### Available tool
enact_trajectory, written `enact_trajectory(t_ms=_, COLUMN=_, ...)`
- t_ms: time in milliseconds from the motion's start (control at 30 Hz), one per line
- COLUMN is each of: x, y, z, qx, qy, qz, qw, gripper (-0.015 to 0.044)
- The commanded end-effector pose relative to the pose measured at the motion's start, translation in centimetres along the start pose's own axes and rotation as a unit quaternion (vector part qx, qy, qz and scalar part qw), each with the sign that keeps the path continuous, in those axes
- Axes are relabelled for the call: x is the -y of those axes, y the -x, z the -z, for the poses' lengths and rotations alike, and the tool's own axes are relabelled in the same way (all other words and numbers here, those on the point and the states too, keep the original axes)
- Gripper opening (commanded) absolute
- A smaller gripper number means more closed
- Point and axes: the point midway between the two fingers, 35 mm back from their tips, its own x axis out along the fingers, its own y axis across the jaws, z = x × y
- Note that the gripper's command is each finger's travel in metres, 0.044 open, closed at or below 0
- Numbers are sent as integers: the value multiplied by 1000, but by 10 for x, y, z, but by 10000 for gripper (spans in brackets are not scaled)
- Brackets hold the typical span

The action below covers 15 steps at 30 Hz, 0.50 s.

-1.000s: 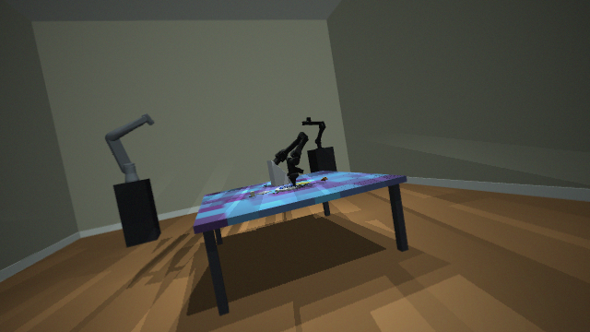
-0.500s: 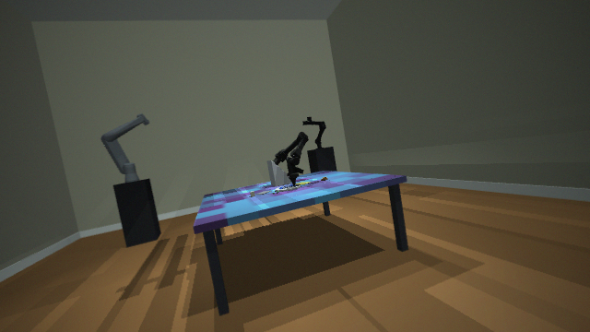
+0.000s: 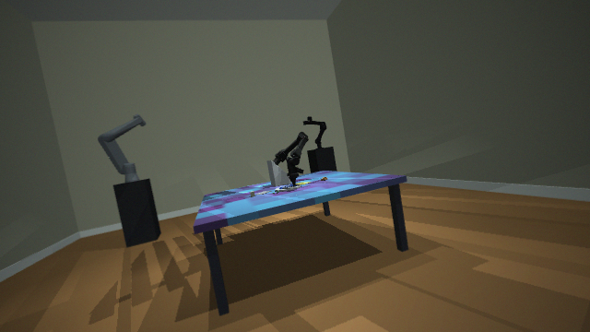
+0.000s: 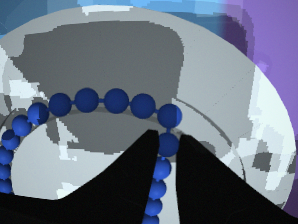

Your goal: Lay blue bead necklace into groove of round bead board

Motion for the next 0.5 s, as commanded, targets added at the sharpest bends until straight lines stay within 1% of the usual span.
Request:
enact_trajectory(t_ms=0, x=0, y=1, z=0, qx=0, qy=0, qz=0, qw=1000, gripper=0)
enact_trajectory(t_ms=467, x=11, y=6, z=-7, qx=0, qy=-3, qz=-2, qw=1000, gripper=0)
